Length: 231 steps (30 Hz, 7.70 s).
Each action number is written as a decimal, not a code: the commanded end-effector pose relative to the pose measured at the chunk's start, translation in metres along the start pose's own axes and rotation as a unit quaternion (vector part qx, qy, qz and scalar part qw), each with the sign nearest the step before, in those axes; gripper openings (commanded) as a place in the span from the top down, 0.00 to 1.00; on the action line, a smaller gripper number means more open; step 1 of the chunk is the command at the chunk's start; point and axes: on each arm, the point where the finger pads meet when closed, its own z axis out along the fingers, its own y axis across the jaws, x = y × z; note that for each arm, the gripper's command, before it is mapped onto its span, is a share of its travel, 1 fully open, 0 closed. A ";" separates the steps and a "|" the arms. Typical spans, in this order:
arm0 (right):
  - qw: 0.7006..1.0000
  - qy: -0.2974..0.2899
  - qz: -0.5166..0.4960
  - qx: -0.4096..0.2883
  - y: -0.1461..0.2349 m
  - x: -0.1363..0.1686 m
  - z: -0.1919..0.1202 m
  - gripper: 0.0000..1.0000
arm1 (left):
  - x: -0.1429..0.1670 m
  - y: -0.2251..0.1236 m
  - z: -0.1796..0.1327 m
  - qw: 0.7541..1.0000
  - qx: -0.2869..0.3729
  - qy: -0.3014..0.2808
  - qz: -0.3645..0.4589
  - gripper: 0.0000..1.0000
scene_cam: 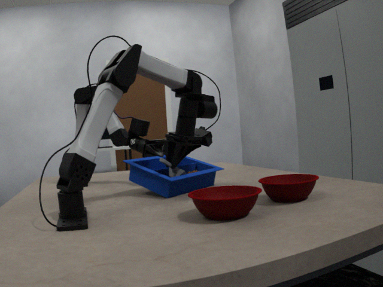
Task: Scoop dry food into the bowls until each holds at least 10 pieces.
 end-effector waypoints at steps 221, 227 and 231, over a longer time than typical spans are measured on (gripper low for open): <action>0.898 -0.422 -0.049 0.113 0.024 -0.028 -0.048 1.00 | -0.005 -0.060 0.003 0.998 0.029 -0.006 0.051 1.00; 0.891 -0.435 -0.055 0.116 0.026 -0.033 -0.039 1.00 | -0.005 -0.060 0.003 0.998 0.029 -0.006 0.051 1.00; 0.887 -0.444 -0.056 0.115 0.029 -0.035 -0.050 1.00 | -0.005 -0.060 0.003 0.998 0.029 -0.006 0.051 1.00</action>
